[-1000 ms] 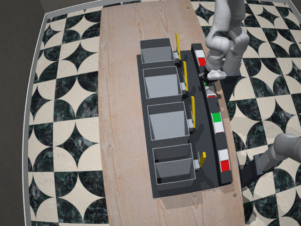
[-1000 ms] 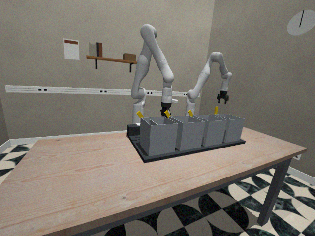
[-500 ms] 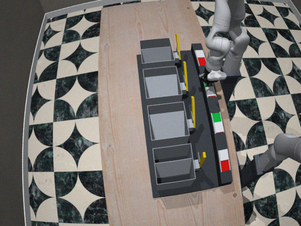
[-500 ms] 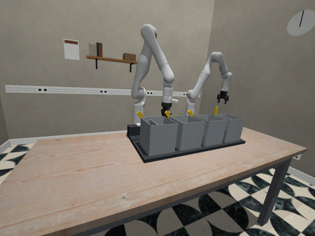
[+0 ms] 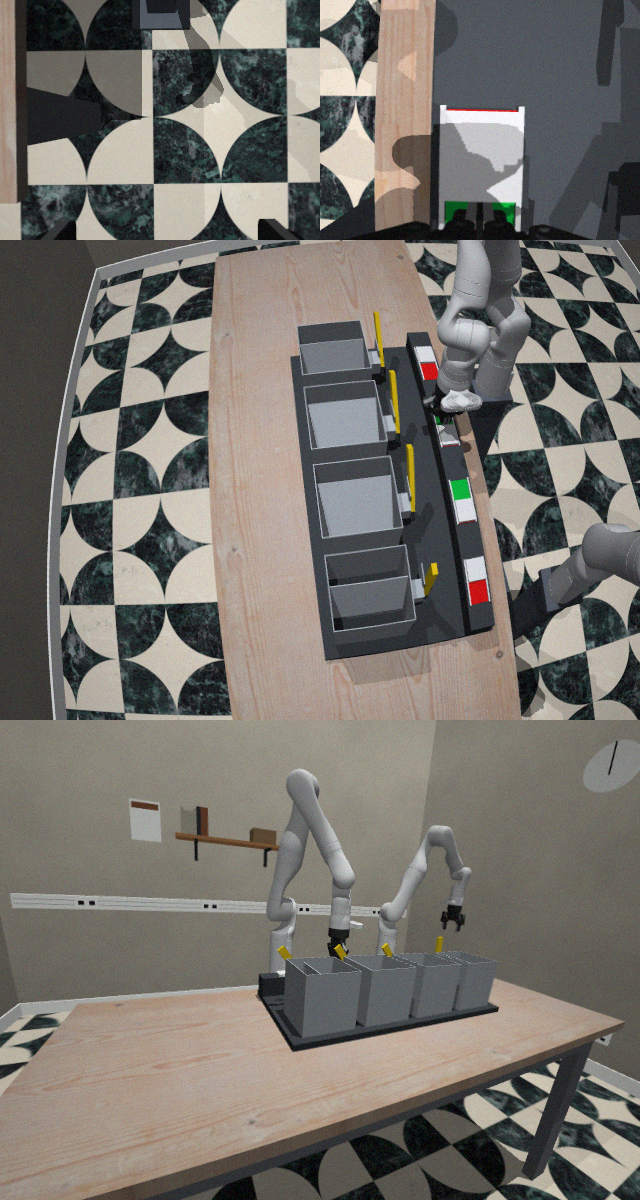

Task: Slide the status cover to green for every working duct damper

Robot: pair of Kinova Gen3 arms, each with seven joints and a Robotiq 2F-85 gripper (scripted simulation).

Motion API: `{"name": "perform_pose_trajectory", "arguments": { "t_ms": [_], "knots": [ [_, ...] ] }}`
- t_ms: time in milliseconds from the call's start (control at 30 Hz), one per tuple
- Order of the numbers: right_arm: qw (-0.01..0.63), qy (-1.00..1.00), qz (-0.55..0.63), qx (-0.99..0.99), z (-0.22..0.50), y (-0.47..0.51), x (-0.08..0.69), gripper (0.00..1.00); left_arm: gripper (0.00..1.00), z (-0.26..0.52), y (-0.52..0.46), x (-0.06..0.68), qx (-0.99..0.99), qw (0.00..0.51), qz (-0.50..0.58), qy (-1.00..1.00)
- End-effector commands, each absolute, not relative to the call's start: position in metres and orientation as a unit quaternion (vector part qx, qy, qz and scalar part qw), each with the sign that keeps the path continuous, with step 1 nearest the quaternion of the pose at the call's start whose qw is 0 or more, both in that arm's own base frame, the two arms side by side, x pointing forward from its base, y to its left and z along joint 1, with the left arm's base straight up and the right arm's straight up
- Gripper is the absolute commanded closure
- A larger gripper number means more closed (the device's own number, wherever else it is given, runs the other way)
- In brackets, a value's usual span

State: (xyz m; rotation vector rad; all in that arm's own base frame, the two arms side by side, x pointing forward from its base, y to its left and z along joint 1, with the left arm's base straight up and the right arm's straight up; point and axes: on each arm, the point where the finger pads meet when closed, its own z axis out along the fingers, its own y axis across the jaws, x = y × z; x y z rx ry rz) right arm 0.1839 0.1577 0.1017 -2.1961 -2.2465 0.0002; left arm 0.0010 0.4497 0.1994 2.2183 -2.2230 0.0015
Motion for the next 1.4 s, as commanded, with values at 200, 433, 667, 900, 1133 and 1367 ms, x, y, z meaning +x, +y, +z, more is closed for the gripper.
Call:
{"name": "perform_pose_trajectory", "arguments": {
  "t_ms": [200,433,667,900,1133,1367],
  "knots": [
    [0.000,-0.715,0.000,-0.699,0.1019,0.1581,0.1841,0.903,0.002,0.2000,0.4500,0.0009,0.706,0.000,0.000,-0.708],
    [0.000,-0.715,0.000,-0.699,0.1019,0.1581,0.1841,0.903,0.002,0.2000,0.4500,0.0009,0.706,0.000,0.000,-0.708],
    [0.000,-0.715,0.000,-0.699,0.1019,0.1581,0.1841,0.903,0.002,0.2000,0.4500,0.0009,0.706,0.000,0.000,-0.708],
    [0.000,-0.715,0.000,-0.699,0.1019,0.1568,0.1841,0.903,0.002,0.2000,0.4500,0.0009,0.706,0.000,0.000,-0.708],
    [0.000,-0.715,0.000,-0.699,0.1019,0.1538,0.1842,0.903,0.002,0.2000,0.4500,0.0009,0.706,0.000,0.000,-0.708],
    [0.000,-0.715,0.000,-0.699,0.1019,0.1521,0.1842,0.903,0.002,0.2000,0.4500,0.0009,0.706,0.000,0.000,-0.708]
  ]
}}
